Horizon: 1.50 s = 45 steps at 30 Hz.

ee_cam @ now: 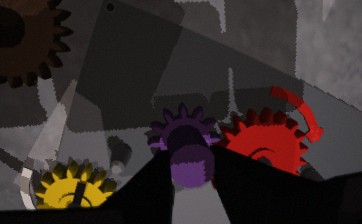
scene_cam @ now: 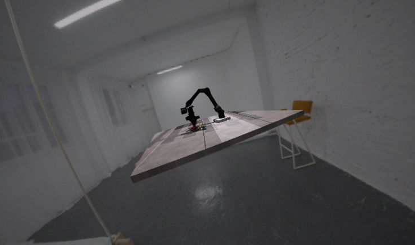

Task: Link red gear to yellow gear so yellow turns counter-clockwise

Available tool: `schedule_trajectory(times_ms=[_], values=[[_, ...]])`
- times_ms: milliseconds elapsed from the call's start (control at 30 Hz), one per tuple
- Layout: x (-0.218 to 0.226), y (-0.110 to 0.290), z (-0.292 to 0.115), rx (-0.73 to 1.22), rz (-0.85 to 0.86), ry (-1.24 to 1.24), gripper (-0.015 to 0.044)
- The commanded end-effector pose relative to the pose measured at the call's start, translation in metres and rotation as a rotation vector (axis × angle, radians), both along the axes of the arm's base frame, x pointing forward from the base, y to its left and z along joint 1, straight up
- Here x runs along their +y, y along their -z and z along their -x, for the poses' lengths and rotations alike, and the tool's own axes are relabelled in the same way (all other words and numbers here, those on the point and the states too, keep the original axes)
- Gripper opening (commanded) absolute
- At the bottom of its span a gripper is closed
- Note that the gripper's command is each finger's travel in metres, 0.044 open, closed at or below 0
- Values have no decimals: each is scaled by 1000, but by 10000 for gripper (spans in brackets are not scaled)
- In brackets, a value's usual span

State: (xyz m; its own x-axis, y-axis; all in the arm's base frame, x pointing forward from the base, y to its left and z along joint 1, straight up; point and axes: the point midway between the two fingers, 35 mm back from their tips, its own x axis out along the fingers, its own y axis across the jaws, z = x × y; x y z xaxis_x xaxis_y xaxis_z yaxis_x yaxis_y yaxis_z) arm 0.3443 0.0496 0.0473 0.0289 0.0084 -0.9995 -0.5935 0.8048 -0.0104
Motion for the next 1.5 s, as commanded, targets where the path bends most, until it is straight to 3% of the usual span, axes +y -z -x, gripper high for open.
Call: schedule_trajectory(times_ms=[0, 633, 900, 1100, 1467], values=[[0, 2, 1, 4, 5, -8, 0], [-1, 2, 0, 1, 17, -479, 0], [-1, 2, 1, 2, 15, -401, 0], [-1, 0, 1, 2, 13, -329, 140], [-1, -45, 2, 3, 11, -228, 140]])
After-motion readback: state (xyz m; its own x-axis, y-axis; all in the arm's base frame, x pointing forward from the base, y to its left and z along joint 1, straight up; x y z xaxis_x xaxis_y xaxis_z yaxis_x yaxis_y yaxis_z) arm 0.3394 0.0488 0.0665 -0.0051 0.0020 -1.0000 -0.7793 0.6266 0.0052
